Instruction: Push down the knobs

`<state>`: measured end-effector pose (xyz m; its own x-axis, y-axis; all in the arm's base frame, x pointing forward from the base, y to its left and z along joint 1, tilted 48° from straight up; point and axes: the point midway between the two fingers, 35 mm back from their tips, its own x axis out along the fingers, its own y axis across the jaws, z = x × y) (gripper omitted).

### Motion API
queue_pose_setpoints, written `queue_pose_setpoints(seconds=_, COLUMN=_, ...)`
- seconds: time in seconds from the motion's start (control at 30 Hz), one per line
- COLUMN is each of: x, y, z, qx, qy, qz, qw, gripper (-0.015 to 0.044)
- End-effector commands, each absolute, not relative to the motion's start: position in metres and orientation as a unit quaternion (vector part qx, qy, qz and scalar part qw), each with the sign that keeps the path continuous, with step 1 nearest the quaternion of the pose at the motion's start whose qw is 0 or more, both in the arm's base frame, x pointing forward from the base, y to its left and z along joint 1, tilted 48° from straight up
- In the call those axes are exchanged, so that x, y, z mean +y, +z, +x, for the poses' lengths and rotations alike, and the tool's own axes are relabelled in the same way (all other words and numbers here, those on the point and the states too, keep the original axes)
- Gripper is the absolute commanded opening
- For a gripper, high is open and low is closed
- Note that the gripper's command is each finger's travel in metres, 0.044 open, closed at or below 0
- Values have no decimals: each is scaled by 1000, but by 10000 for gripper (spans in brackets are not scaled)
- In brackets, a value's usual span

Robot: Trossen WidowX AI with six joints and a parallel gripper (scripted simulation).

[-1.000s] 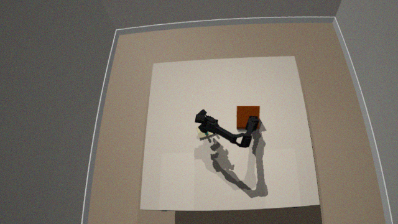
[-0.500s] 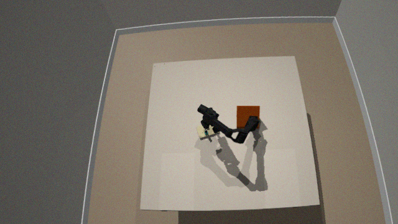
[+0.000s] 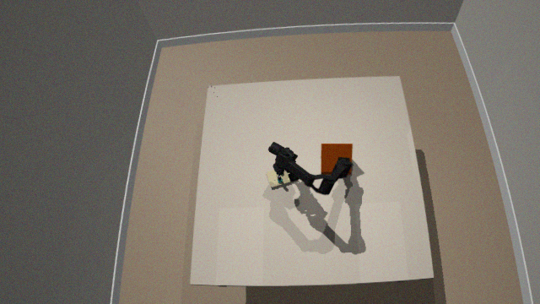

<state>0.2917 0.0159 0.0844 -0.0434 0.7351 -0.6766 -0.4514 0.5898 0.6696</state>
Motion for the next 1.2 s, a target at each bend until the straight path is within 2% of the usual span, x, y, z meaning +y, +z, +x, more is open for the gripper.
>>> queue_pose_setpoints(seconds=0.0, x=19, y=83, z=292, qx=575, qy=435, qz=127, qw=681, gripper=0)
queue_pose_setpoints(seconds=1.17, x=35, y=68, z=291, qx=575, qy=435, qz=128, qw=681, gripper=0)
